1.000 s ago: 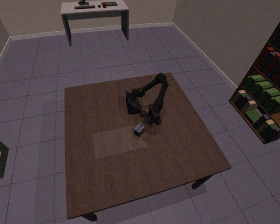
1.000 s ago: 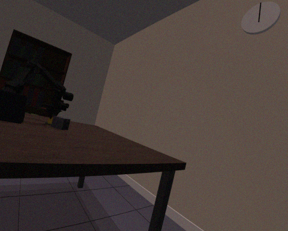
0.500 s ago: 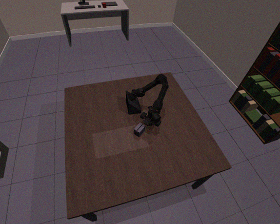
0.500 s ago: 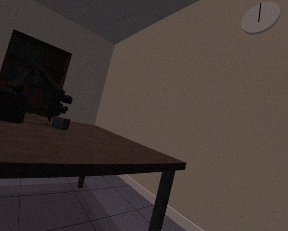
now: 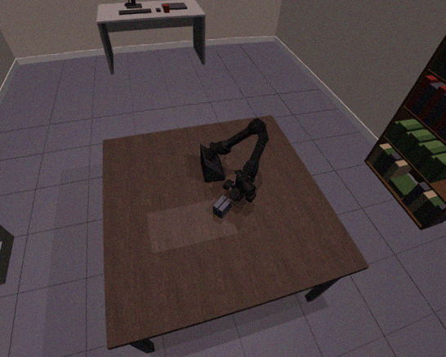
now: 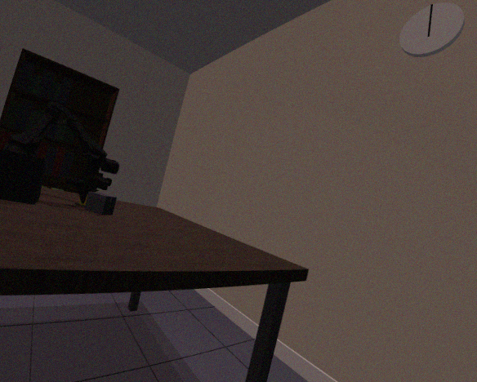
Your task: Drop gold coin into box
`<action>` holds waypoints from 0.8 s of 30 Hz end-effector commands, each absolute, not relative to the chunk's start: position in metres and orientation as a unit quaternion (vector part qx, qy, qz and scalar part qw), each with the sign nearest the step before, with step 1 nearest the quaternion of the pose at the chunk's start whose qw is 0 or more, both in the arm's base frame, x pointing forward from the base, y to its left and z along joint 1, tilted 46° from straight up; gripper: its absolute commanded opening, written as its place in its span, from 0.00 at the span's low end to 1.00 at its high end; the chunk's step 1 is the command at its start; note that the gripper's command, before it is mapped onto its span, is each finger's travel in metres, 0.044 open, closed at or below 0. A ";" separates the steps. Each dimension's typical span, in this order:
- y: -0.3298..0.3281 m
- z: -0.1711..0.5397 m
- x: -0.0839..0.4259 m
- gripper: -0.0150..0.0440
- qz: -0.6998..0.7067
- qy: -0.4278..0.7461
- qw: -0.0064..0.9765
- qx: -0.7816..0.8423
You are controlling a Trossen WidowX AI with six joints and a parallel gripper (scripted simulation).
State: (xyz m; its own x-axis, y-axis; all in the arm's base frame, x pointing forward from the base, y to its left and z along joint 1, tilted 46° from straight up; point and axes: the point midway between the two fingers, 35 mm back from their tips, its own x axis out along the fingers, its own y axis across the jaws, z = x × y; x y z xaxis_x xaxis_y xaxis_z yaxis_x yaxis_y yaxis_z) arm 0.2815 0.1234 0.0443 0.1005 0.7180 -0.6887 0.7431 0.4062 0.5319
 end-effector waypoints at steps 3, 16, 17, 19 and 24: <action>0.123 0.042 0.281 0.25 -0.017 0.672 0.502 0.544; 0.111 0.052 0.282 0.25 -0.019 0.672 0.504 0.543; 0.109 0.053 0.283 0.25 -0.019 0.672 0.504 0.543; 0.105 0.056 0.283 0.25 -0.020 0.672 0.504 0.543; 0.096 0.065 0.283 0.25 -0.021 0.672 0.505 0.542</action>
State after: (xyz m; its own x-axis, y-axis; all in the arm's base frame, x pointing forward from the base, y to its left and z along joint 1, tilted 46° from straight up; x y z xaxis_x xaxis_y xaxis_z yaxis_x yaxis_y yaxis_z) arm 0.2816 0.1009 0.0568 0.0897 0.7077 -0.7008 0.7569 0.4089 0.5098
